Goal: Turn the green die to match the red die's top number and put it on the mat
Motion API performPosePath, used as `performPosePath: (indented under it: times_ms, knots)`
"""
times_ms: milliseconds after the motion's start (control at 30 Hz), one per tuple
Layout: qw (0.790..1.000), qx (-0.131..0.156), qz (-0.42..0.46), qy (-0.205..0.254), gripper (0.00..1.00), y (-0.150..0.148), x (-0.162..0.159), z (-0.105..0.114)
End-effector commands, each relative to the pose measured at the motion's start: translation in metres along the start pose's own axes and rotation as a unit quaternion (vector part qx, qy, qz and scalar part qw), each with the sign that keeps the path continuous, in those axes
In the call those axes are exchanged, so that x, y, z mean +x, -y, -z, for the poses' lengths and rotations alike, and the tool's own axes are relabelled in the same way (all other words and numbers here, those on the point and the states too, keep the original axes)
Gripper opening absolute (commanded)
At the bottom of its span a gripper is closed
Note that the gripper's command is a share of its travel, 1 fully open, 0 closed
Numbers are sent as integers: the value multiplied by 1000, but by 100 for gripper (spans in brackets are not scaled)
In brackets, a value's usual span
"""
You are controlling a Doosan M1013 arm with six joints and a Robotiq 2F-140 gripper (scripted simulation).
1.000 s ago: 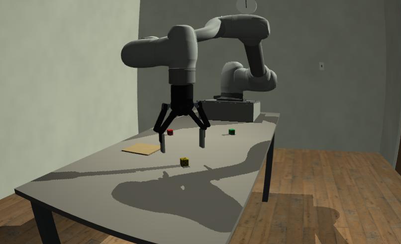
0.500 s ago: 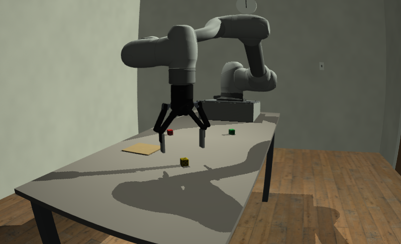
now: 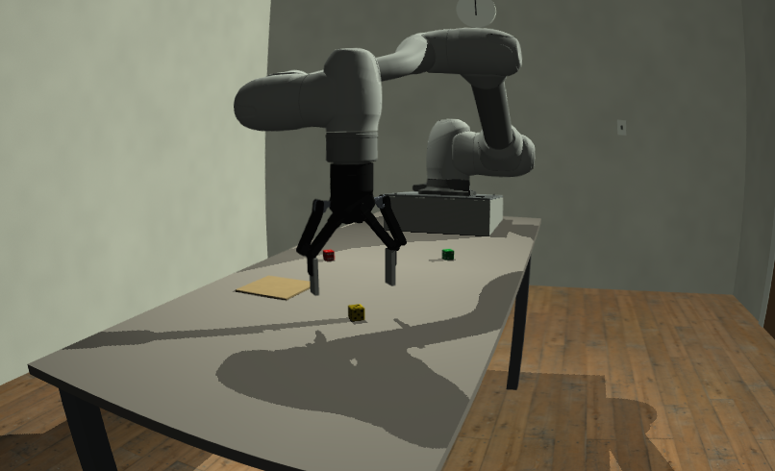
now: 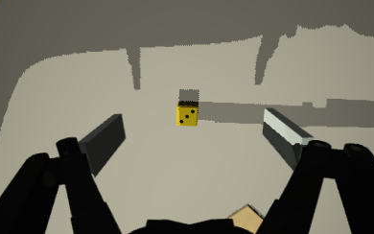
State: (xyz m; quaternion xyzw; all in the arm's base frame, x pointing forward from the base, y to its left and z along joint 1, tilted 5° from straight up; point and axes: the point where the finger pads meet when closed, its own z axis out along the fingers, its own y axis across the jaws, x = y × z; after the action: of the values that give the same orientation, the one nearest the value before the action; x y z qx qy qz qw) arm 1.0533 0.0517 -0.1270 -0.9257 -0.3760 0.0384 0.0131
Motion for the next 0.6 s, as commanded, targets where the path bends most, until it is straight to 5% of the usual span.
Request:
performPosePath:
  times_ms: [0,567]
  knots:
    - [1000,0,0,0,100,0,0,0]
    - [1000,0,0,0,100,3,-2,0]
